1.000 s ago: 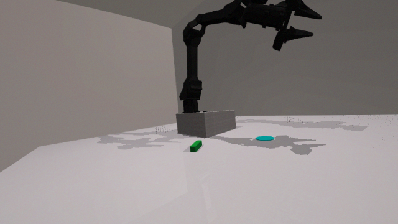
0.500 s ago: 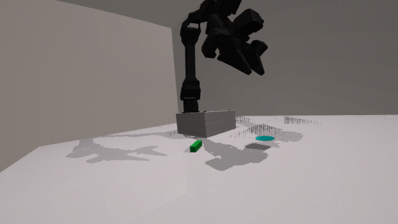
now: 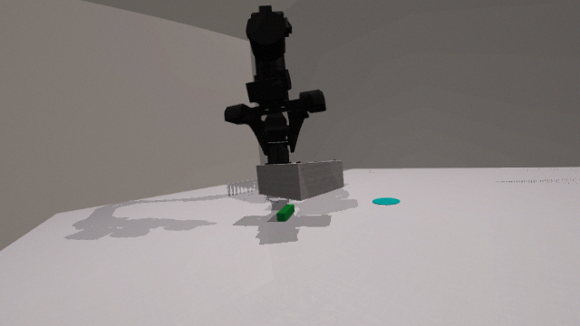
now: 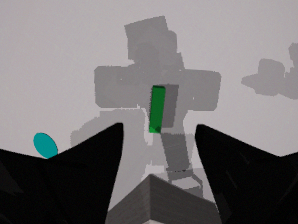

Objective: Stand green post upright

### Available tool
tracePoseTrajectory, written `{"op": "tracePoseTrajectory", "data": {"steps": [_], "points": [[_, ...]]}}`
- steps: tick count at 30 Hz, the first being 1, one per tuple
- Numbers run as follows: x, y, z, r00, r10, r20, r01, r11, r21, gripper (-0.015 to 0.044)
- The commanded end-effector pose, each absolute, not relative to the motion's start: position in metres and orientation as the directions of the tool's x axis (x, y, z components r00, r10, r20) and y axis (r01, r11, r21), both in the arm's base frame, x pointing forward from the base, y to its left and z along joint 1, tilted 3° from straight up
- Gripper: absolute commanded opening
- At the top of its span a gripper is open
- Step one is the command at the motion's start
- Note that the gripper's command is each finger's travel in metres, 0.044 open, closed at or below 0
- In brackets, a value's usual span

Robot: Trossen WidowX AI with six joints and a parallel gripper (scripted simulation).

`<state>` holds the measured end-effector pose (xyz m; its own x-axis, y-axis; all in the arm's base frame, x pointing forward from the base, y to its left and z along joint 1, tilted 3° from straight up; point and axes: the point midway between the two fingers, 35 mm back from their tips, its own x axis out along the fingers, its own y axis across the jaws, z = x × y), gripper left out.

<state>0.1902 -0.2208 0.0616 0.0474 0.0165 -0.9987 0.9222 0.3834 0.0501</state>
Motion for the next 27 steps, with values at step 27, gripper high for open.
{"op": "tracePoseTrajectory", "data": {"steps": [27], "points": [[0.184, -0.213, -0.060, 0.017, 0.038, -0.999, 0.939, 0.343, 0.029, 0.0023]]}}
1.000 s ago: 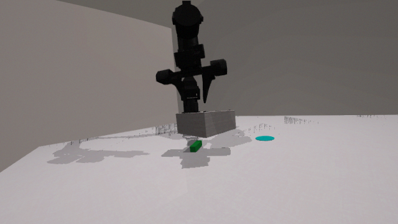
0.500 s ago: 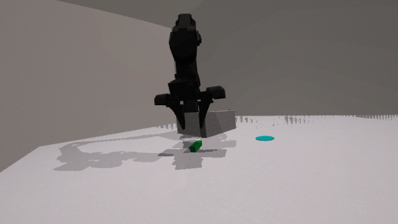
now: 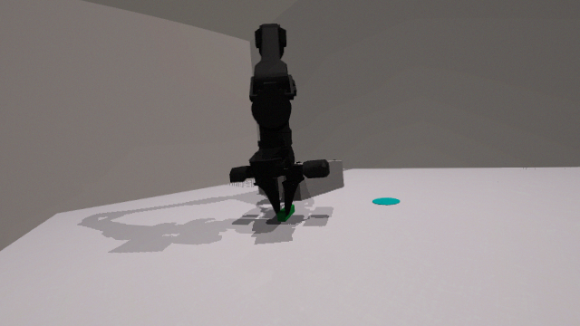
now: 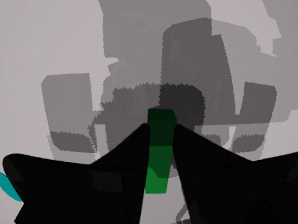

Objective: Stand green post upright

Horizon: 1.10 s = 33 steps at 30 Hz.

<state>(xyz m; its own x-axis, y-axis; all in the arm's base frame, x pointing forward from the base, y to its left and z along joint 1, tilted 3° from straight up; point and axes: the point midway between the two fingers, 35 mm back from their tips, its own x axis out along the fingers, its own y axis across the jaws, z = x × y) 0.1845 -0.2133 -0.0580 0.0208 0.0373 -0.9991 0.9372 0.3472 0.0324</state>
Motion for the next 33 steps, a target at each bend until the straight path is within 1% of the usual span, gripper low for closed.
{"op": "tracePoseTrajectory", "data": {"steps": [1, 6, 33], "points": [[0.184, -0.213, -0.060, 0.017, 0.038, -0.999, 0.939, 0.343, 0.029, 0.0023], [0.184, -0.214, -0.056, 0.017, 0.038, -0.999, 0.939, 0.343, 0.029, 0.0023], [0.186, -0.220, 0.028, 0.017, 0.037, -0.999, 0.939, 0.343, 0.029, 0.0023]]}}
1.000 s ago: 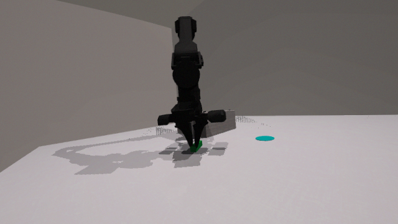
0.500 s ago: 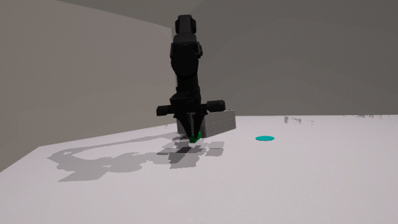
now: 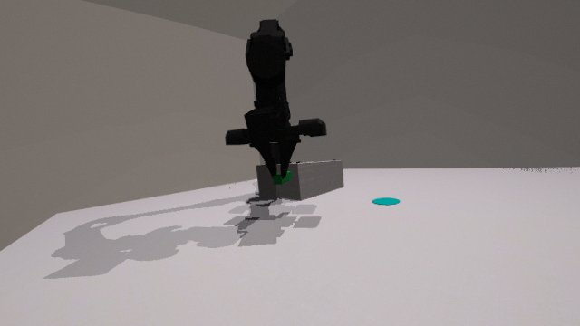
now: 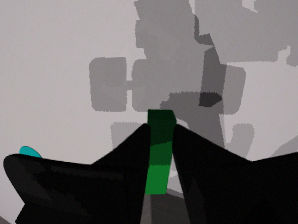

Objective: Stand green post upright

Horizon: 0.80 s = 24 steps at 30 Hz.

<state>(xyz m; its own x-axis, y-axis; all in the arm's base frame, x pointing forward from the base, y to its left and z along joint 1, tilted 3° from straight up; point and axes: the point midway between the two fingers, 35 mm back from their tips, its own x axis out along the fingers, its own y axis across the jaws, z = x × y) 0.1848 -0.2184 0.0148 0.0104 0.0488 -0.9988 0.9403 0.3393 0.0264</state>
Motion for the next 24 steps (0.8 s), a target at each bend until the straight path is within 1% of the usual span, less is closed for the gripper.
{"op": "tracePoseTrajectory", "data": {"steps": [1, 13, 24], "points": [[0.185, -0.220, 0.031, 0.017, 0.037, -0.999, 0.939, 0.343, 0.029, 0.0023], [0.182, -0.217, 0.059, 0.017, 0.037, -0.999, 0.939, 0.344, 0.029, 0.0023], [0.209, -0.204, 0.063, 0.019, 0.037, -0.999, 0.928, 0.372, 0.031, 0.0023]]}}
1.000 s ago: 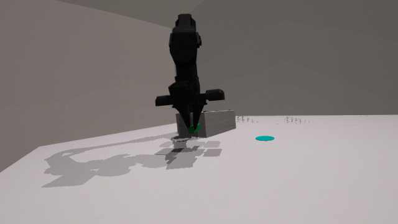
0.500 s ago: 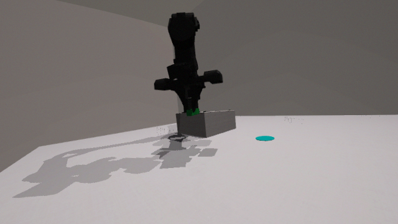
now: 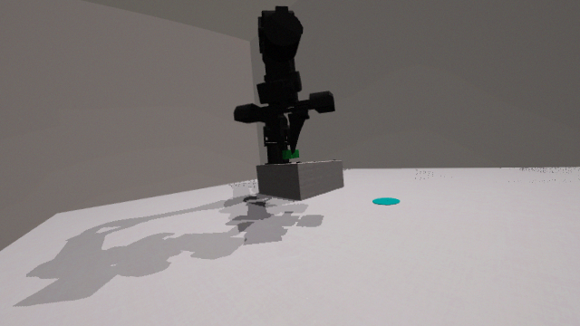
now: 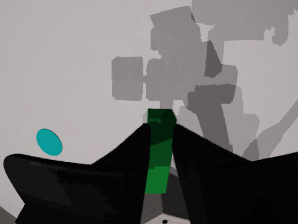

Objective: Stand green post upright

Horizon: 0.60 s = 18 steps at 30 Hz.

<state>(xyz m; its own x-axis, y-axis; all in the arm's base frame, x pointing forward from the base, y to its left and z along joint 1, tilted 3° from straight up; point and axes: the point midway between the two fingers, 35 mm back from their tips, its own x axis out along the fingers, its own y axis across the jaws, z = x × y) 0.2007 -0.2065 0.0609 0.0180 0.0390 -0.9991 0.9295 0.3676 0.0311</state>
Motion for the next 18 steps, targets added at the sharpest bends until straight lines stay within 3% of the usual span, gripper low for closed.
{"op": "tracePoseTrajectory", "data": {"steps": [1, 18], "points": [[0.211, -0.202, 0.063, 0.019, 0.037, -0.999, 0.927, 0.375, 0.031, 0.0023], [0.252, -0.172, 0.071, 0.022, 0.038, -0.999, 0.907, 0.421, 0.036, 0.0023]]}}
